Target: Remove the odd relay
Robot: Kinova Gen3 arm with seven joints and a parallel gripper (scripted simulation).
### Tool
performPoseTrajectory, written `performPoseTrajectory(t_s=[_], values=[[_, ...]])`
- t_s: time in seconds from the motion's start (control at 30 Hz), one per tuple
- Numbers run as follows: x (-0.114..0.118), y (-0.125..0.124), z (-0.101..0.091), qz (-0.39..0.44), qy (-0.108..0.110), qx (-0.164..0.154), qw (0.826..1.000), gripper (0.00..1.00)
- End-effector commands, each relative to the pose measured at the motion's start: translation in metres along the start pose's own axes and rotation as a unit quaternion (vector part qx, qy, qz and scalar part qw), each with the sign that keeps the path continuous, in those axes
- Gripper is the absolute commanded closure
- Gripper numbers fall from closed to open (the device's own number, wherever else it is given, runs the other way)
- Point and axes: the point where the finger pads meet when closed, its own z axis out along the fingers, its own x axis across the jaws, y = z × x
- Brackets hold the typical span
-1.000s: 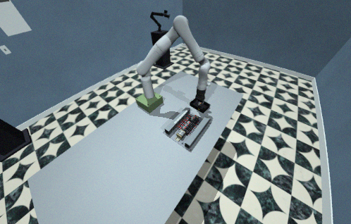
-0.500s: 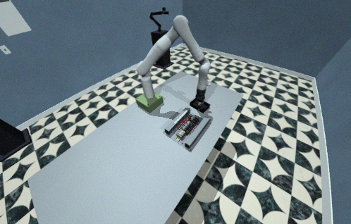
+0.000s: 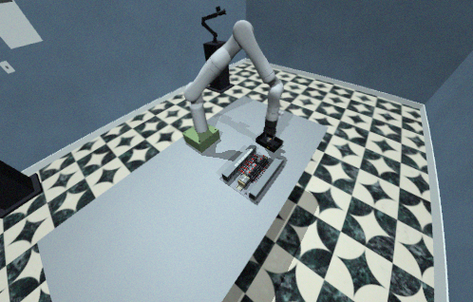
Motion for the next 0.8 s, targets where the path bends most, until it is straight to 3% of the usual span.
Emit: performPoseTrajectory(t_s=[0.0,0.23,0.3,0.47,0.77], values=[[0.001,0.000,-0.007,0.000,0.001,0.001,1.000,0.02],[0.001,0.000,-0.045,0.000,0.001,0.001,1.000,0.02],[0.001,0.000,-0.045,0.000,0.001,0.001,1.000,0.02],[0.001,0.000,-0.070,0.000,0.001,0.001,1.000,0.02],[0.001,0.000,-0.078,0.000,0.001,0.001,1.000,0.02]])
